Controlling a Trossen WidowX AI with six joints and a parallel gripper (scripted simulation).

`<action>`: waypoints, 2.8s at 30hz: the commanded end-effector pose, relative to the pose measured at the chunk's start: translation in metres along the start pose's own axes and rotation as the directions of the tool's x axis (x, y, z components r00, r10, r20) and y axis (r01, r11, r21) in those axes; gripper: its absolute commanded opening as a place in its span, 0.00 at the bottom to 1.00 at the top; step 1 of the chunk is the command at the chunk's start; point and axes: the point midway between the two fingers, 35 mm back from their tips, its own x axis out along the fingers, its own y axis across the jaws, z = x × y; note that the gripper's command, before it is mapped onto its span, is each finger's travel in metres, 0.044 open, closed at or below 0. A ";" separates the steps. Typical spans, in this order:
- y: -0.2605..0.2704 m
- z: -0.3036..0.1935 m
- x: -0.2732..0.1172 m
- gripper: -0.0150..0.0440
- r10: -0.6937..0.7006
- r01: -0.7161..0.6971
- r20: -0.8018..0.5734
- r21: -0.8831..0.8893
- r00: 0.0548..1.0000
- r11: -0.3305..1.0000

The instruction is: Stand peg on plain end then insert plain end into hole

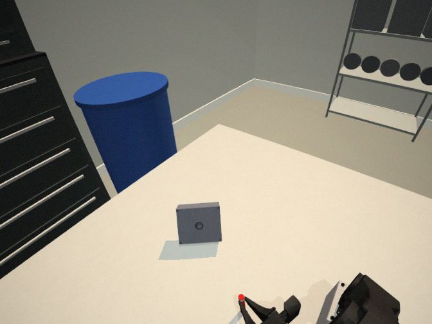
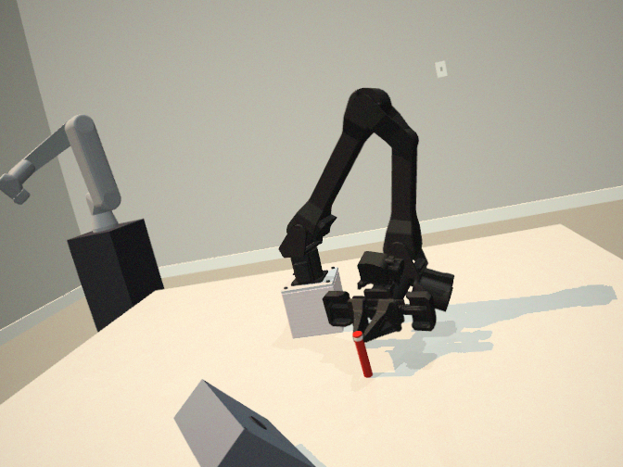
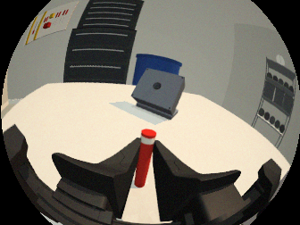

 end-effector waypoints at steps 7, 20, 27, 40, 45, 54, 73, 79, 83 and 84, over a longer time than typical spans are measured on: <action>-0.002 -0.003 -0.002 0.34 0.000 0.000 0.003 -0.001 1.000 1.000; -0.007 -0.003 -0.005 0.34 0.003 -0.003 0.012 -0.006 1.000 1.000; -0.009 -0.001 -0.005 0.47 0.004 -0.004 0.015 -0.006 1.000 1.000; -0.009 -0.001 -0.005 0.47 0.004 -0.004 0.015 -0.006 1.000 1.000; -0.009 -0.001 -0.005 0.47 0.004 -0.004 0.015 -0.006 1.000 1.000; -0.009 -0.001 -0.005 0.47 0.004 -0.004 0.015 -0.006 1.000 1.000; -0.009 -0.001 -0.005 0.88 0.004 -0.004 0.015 -0.006 1.000 1.000; -0.009 -0.001 -0.005 1.00 0.004 -0.004 0.015 -0.006 1.000 1.000; -0.006 0.005 -0.006 1.00 0.004 -0.004 0.015 -0.006 1.000 1.000; -0.003 0.012 -0.007 1.00 0.004 -0.004 0.015 -0.006 1.000 1.000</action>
